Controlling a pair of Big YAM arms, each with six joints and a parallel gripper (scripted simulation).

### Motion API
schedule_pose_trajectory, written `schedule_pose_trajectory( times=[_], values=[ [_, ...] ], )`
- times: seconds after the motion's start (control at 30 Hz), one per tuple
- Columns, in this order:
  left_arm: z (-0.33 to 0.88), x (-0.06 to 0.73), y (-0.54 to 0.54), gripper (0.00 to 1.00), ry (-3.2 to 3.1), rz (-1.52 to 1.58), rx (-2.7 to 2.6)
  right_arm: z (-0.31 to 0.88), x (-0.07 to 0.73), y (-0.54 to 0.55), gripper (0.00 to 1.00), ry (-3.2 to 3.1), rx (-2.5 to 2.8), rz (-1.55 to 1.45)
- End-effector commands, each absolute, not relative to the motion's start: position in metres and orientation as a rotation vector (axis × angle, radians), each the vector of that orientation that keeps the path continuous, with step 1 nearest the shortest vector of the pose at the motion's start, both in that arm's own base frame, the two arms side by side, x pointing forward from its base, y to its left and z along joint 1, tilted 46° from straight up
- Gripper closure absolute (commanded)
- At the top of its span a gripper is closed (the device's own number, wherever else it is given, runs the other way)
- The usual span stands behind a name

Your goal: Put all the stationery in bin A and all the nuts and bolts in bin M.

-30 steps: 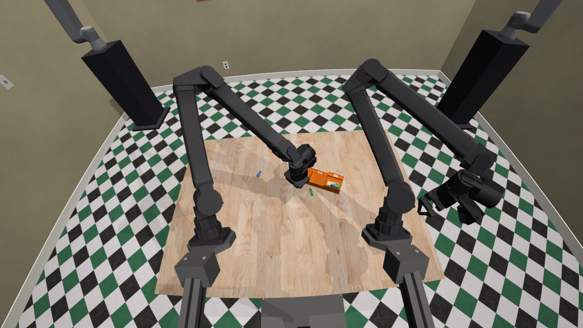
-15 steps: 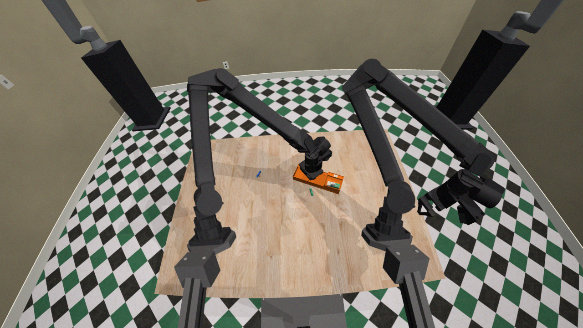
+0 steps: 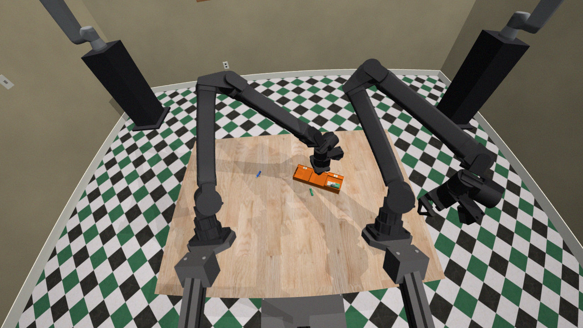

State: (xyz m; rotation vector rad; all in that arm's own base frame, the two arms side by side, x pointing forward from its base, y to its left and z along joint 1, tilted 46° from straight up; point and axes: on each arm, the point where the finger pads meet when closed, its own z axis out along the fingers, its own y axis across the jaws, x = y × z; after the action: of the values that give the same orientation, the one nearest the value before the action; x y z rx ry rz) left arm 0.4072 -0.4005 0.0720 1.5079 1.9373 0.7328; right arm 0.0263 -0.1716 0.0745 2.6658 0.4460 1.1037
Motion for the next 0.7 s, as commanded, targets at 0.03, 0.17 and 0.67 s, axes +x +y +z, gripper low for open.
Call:
schedule_pose_trajectory(
  times=[0.03,0.17,0.67],
  values=[
    [0.069,0.408,-0.404,0.89,1.820,0.807,1.699,0.083,0.017,-0.183,0.00,0.419,2.663,1.085],
    [0.068,0.407,-0.403,0.89,1.759,0.842,1.786,0.083,0.017,-0.183,0.00,0.419,2.663,1.085],
    [0.068,0.414,-0.393,0.89,1.503,0.987,2.130,0.083,0.017,-0.183,0.00,0.419,2.663,1.085]
  ],
)
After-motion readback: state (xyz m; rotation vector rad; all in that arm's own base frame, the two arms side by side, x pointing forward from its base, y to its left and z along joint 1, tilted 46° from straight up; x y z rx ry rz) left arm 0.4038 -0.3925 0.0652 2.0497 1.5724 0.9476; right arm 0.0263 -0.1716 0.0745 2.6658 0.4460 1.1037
